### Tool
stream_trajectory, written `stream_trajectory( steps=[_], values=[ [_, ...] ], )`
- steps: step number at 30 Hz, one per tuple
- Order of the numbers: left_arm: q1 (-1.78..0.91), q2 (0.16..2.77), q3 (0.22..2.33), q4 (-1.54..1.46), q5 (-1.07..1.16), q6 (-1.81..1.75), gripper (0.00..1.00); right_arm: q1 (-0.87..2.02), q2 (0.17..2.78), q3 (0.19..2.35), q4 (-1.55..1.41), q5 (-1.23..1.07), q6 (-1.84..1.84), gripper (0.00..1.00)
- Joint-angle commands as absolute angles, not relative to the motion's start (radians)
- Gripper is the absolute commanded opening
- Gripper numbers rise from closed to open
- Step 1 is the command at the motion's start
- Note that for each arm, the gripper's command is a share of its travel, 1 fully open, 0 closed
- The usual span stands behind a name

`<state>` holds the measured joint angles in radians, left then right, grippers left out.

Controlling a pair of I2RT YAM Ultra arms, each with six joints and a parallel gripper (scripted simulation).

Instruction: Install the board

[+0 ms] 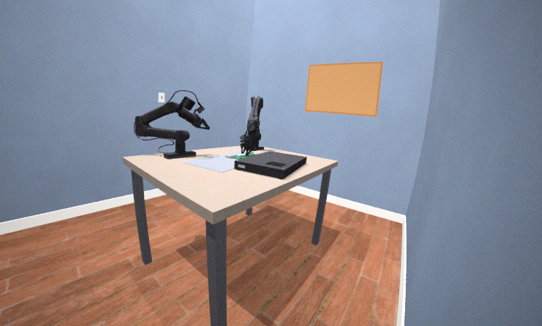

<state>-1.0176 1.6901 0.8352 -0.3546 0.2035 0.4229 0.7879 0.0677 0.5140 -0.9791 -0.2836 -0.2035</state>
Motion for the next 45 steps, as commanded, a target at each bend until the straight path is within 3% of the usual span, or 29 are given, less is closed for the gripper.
stream_trajectory(
  steps=[1, 17, 19, 21, 23, 34, 45],
  values=[
    [-1.028, 1.681, 0.855, -0.330, 0.210, 0.421, 0.35, 0.797, 0.058, 0.516, -0.988, -0.292, -0.207, 1.00],
    [-1.016, 1.657, 0.826, -0.328, 0.217, 0.434, 0.18, 0.797, 0.058, 0.516, -0.988, -0.292, -0.207, 1.00],
    [-1.016, 1.657, 0.826, -0.328, 0.217, 0.432, 0.00, 0.797, 0.058, 0.516, -0.988, -0.292, -0.207, 1.00],
    [-1.013, 1.654, 0.822, -0.329, 0.218, 0.434, 0.00, 0.797, 0.058, 0.516, -0.988, -0.292, -0.207, 1.00],
    [-1.013, 1.651, 0.835, -0.358, 0.218, 0.434, 0.19, 0.797, 0.058, 0.516, -0.988, -0.292, -0.207, 1.00],
    [-1.014, 1.556, 0.944, -0.533, 0.208, 0.414, 0.19, 0.797, 0.058, 0.516, -0.988, -0.292, -0.207, 1.00],
    [-1.083, 1.758, 1.131, -0.522, 0.145, 0.303, 0.19, 0.657, 0.134, 0.537, -1.137, -0.175, 0.036, 1.00]
  ],
)
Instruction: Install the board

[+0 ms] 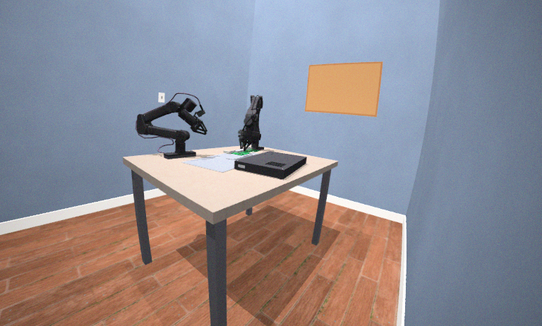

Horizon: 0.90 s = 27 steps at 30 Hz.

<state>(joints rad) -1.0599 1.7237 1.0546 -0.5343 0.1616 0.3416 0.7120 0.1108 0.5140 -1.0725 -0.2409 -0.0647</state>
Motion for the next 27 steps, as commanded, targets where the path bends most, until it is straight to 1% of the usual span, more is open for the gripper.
stream_trajectory(
  steps=[1, 2, 6, 13, 17, 19, 20, 27],
  values=[
    [-1.083, 1.758, 1.131, -0.522, 0.145, 0.303, 0.19, 0.657, 0.134, 0.537, -1.137, -0.175, 0.036, 1.00],
    [-1.083, 1.758, 1.131, -0.522, 0.145, 0.303, 0.19, 0.657, 0.134, 0.537, -1.137, -0.175, 0.036, 1.00],
    [-1.094, 1.809, 1.191, -0.534, 0.134, 0.285, 0.19, 0.498, 0.156, 0.545, -1.182, -0.073, 0.138, 1.00],
    [-1.106, 1.864, 1.256, -0.544, 0.128, 0.269, 0.19, 0.171, 0.181, 0.557, -1.236, 0.063, 0.239, 1.00],
    [-1.110, 1.883, 1.279, -0.547, 0.126, 0.265, 0.19, -0.034, 0.194, 0.566, -1.257, 0.139, 0.298, 1.00],
    [-1.110, 1.883, 1.279, -0.547, 0.126, 0.265, 0.19, -0.034, 0.194, 0.566, -1.257, 0.139, 0.298, 1.00],
    [-1.111, 1.878, 1.284, -0.548, 0.128, 0.268, 0.19, -0.137, 0.210, 0.570, -1.261, 0.182, 0.353, 1.00],
    [-1.104, 1.905, 1.309, -0.553, 0.130, 0.280, 0.19, -0.423, 0.249, 0.585, -1.286, 0.302, 0.477, 1.00]
  ],
)
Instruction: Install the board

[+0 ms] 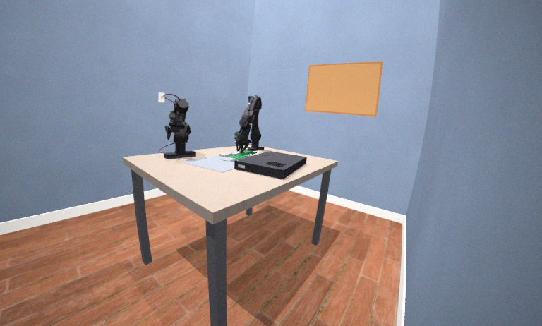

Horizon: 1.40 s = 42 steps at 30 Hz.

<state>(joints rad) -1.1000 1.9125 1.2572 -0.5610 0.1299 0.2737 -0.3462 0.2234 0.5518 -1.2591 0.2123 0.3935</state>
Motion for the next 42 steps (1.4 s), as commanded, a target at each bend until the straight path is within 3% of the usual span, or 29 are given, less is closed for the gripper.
stream_trajectory(
  steps=[1, 7, 14, 26, 42],
  values=[
    [-1.103, 1.905, 1.313, -0.554, 0.132, 0.282, 0.19, -0.462, 0.255, 0.587, -1.289, 0.319, 0.497, 1.00],
    [-1.098, 1.920, 1.329, -0.557, 0.136, 0.286, 0.19, -0.645, 0.304, 0.602, -1.308, 0.426, 0.639, 1.00],
    [-1.090, 1.931, 1.341, -0.559, 0.138, 0.288, 0.19, -0.668, 0.369, 0.612, -1.334, 0.543, 0.809, 1.00],
    [-1.086, 1.941, 1.359, -0.563, 0.141, 0.291, 0.19, -0.488, 0.439, 0.619, -1.383, 0.689, 0.999, 1.00],
    [-1.080, 1.959, 1.382, -0.567, 0.143, 0.295, 0.19, -0.032, 0.491, 0.631, -1.425, 0.793, 1.133, 1.00]
  ],
)
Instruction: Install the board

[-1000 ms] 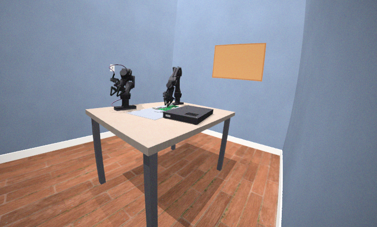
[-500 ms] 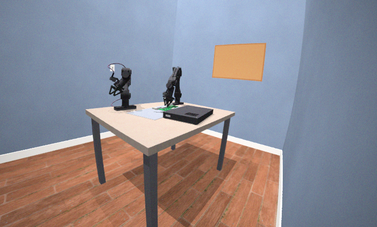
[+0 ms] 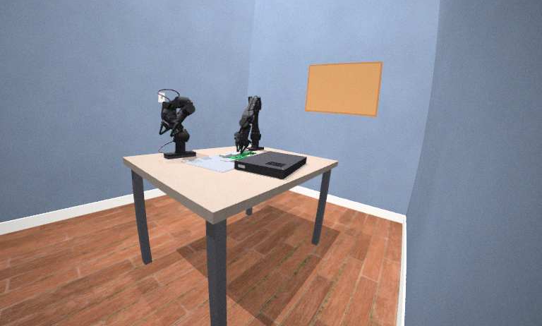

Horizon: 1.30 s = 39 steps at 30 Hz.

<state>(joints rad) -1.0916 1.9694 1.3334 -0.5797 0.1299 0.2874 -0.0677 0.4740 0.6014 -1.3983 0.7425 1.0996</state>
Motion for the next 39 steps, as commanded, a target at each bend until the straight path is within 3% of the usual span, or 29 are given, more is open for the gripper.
stream_trajectory(
  steps=[1, 19, 39],
  values=[
    [-1.080, 1.959, 1.382, -0.567, 0.143, 0.295, 0.19, -0.032, 0.491, 0.631, -1.425, 0.793, 1.133, 1.00],
    [-1.075, 1.982, 1.405, -0.572, 0.144, 0.300, 0.19, 0.513, 0.544, 0.638, -1.473, 0.879, 1.263, 1.00],
    [-1.070, 1.989, 1.426, -0.577, 0.145, 0.302, 0.19, 1.038, 0.574, 0.970, -1.527, 0.638, 0.775, 1.00]
  ],
)
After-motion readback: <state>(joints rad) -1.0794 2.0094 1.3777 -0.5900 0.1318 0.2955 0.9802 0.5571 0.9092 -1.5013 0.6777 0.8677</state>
